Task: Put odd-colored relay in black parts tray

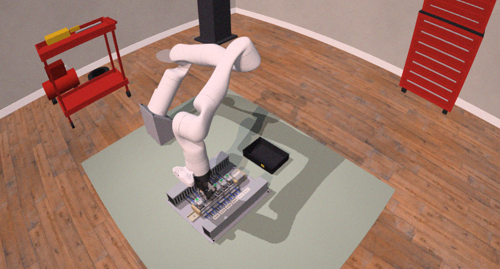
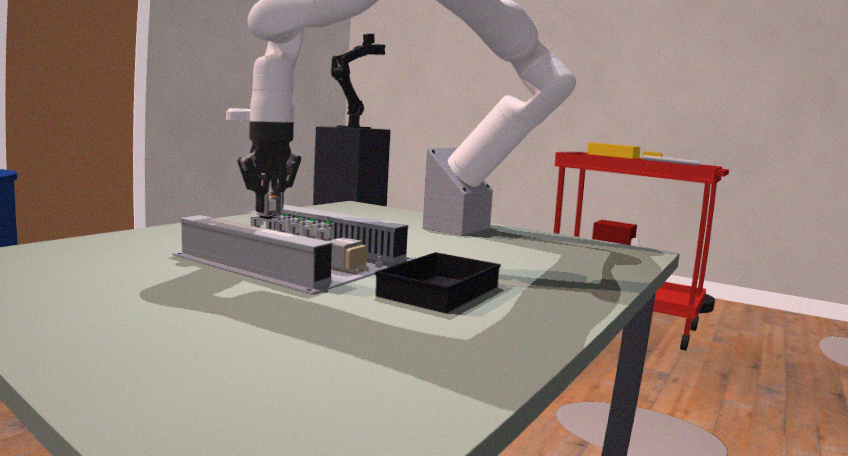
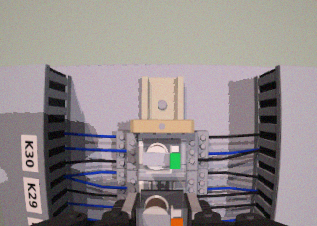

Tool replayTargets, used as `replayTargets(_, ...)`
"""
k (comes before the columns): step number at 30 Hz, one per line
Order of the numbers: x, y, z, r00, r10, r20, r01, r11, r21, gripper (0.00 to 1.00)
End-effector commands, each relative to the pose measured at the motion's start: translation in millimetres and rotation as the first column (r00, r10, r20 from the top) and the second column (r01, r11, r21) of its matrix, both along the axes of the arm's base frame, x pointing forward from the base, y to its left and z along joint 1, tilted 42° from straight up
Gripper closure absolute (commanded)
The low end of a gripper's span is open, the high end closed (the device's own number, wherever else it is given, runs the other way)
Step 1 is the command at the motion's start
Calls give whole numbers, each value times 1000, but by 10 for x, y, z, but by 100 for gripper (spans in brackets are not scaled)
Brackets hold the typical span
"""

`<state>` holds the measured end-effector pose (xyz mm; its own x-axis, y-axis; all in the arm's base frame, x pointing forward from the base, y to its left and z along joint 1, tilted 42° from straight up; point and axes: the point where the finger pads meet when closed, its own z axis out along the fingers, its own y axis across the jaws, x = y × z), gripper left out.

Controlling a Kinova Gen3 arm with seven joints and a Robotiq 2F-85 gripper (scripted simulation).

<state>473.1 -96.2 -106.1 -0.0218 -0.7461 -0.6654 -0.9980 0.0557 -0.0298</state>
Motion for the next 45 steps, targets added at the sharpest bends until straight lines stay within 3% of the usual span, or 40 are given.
replayTargets(1, 4, -11, 7, 1000, -1, 1, 1, 1000, -1, 100)
replayTargets(27, 4, -19, 16, 1000, -1, 1, 1, 1000, -1, 100)
replayTargets(45, -25, -325, 361, 1000, -1, 1, 1, 1000, -1, 100)
